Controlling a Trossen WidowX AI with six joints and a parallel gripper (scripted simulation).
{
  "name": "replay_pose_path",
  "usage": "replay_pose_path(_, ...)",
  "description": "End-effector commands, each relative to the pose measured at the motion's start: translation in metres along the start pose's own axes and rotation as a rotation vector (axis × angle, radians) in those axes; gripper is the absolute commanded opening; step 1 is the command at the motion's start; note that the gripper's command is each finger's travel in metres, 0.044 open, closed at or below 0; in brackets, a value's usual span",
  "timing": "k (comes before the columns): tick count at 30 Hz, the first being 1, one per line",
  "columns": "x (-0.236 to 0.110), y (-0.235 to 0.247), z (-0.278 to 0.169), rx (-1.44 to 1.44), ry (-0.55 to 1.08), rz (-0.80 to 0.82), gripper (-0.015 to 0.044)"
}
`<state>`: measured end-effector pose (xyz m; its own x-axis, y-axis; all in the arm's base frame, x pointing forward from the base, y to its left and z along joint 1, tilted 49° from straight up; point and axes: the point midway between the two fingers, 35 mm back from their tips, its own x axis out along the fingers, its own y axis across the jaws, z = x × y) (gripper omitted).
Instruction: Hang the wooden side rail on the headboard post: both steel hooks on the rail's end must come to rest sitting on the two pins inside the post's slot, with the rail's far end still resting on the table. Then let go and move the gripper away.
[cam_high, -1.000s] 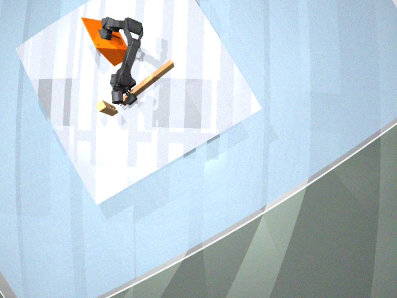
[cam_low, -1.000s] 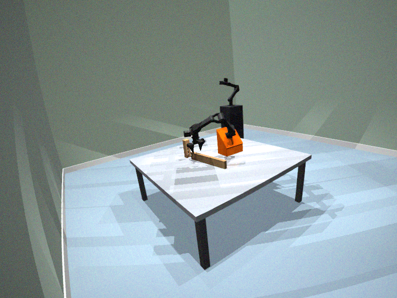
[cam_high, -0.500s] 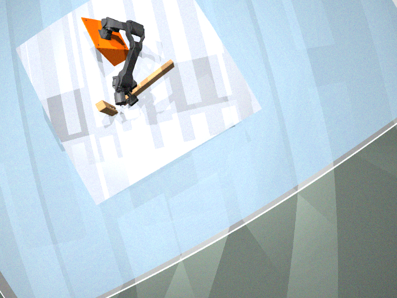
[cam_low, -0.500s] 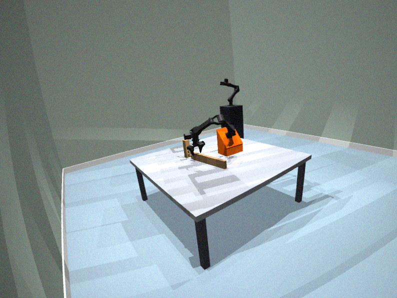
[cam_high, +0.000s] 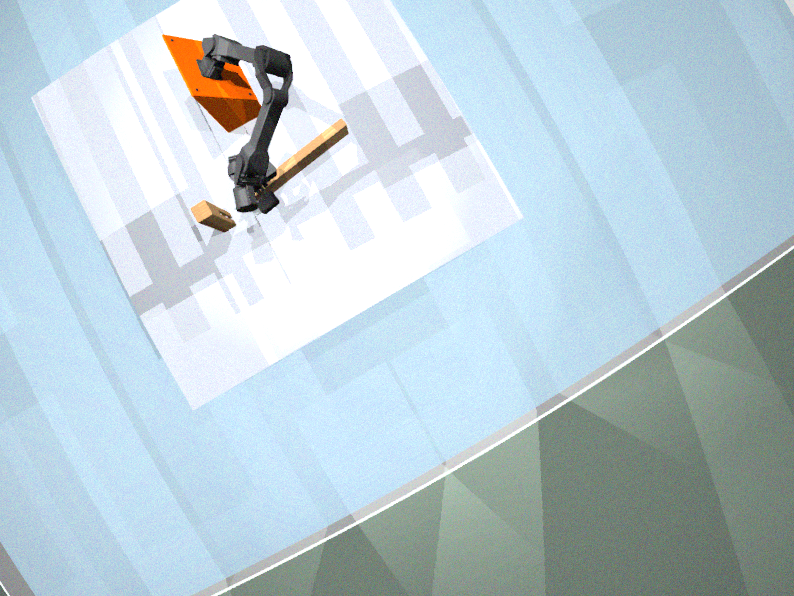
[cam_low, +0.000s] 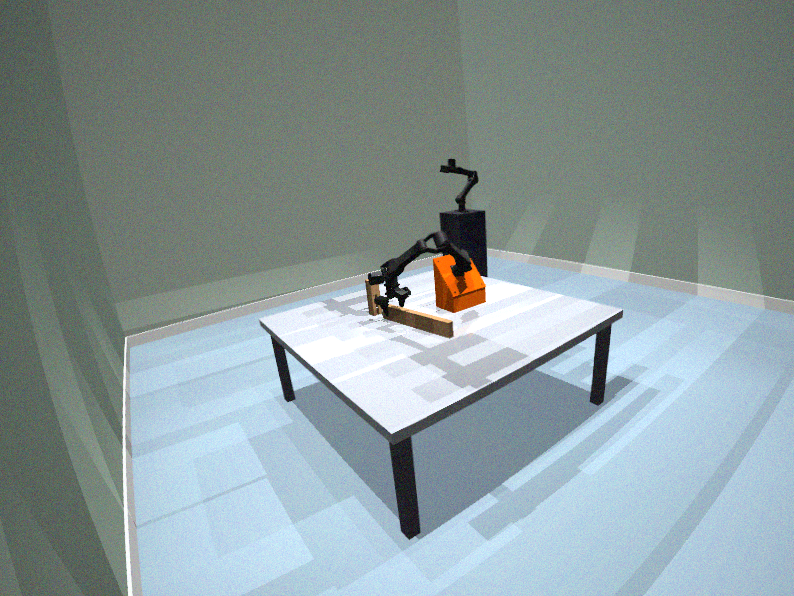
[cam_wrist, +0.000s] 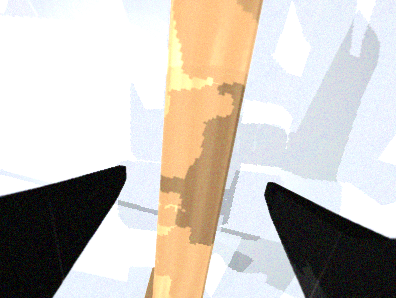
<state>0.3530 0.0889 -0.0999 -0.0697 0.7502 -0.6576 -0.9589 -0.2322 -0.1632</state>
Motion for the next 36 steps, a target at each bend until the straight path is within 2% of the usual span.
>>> replay_pose_path(1, 0.006, 0.002, 0.000, 0.009, -0.005, 0.001, 0.0440)
replay_pose_path(10, 0.018, 0.003, 0.001, 0.009, -0.007, 0.001, 0.0440)
replay_pose_path(22, 0.018, 0.003, 0.001, 0.009, -0.007, 0.001, 0.0125)
replay_pose_path(27, 0.018, 0.003, 0.001, 0.009, -0.007, 0.001, 0.0092)
replay_pose_path(31, 0.018, 0.003, 0.001, 0.009, -0.007, 0.001, 0.0000)
replay_pose_path(36, 0.018, 0.003, 0.001, 0.009, -0.007, 0.001, 0.0000)
